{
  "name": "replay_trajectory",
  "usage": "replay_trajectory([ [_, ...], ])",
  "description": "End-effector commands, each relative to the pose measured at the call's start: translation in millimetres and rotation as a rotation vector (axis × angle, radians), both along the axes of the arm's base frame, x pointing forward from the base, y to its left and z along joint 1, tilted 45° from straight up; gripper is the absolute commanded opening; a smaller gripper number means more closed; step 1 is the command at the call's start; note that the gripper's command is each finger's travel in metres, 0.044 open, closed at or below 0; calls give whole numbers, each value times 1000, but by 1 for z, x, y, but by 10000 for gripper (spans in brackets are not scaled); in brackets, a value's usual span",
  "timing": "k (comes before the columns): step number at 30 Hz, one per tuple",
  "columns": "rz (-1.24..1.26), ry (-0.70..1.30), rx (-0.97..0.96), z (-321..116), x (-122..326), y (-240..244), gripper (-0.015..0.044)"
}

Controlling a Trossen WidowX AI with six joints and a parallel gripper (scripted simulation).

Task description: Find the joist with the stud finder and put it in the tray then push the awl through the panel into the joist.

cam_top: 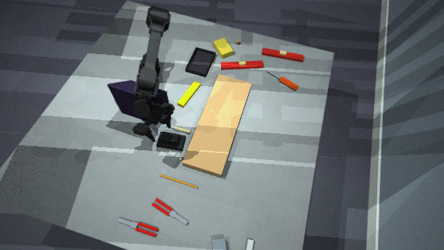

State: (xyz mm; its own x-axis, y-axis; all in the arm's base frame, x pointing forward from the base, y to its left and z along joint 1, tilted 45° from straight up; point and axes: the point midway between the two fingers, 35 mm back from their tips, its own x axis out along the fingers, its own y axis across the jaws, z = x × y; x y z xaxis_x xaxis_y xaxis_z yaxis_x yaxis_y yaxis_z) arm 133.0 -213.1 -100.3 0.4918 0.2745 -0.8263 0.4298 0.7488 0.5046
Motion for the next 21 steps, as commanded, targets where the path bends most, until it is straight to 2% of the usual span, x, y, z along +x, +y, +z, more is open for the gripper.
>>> replay_trajectory([
  [1, 428, -166, 167, -24, 31, 58, 440],
  [21, 452, -179, 178, -28, 36, 61, 440],
])
